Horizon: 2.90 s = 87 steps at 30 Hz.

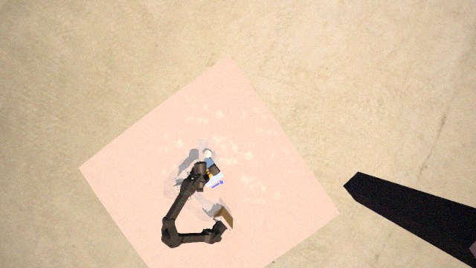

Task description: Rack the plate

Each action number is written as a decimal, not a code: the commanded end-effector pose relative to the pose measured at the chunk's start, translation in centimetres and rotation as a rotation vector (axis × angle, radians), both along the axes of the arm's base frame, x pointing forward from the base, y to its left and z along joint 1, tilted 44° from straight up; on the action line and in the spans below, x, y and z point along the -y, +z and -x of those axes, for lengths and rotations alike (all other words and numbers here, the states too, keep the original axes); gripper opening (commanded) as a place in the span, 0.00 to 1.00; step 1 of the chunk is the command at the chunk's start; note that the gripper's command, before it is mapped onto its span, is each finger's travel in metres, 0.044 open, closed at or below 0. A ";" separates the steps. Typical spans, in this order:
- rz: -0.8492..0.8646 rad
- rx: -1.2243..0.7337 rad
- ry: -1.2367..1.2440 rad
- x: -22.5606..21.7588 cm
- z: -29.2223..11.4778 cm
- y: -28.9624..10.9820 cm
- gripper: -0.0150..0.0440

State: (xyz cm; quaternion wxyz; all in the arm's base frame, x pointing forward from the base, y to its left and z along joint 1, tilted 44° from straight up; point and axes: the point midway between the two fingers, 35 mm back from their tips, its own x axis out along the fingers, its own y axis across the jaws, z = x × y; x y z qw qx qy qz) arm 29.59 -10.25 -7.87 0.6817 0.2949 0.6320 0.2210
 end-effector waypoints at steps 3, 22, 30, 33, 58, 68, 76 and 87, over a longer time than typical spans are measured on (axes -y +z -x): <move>0.012 0.007 0.004 2.4 -0.2 2.1 0.25; 0.010 0.006 0.005 8.3 0.5 8.1 0.25; 0.007 0.007 0.006 9.5 0.7 9.6 0.25; 0.004 -0.026 -0.030 9.1 0.7 10.2 0.25; -0.079 -0.589 -0.672 0.9 2.3 19.3 0.25; -0.122 -0.816 -0.929 -2.6 4.0 22.0 0.25; -0.159 -1.000 -1.132 -5.4 5.7 23.7 0.25; -0.214 -1.255 -1.407 -8.9 8.6 25.3 0.25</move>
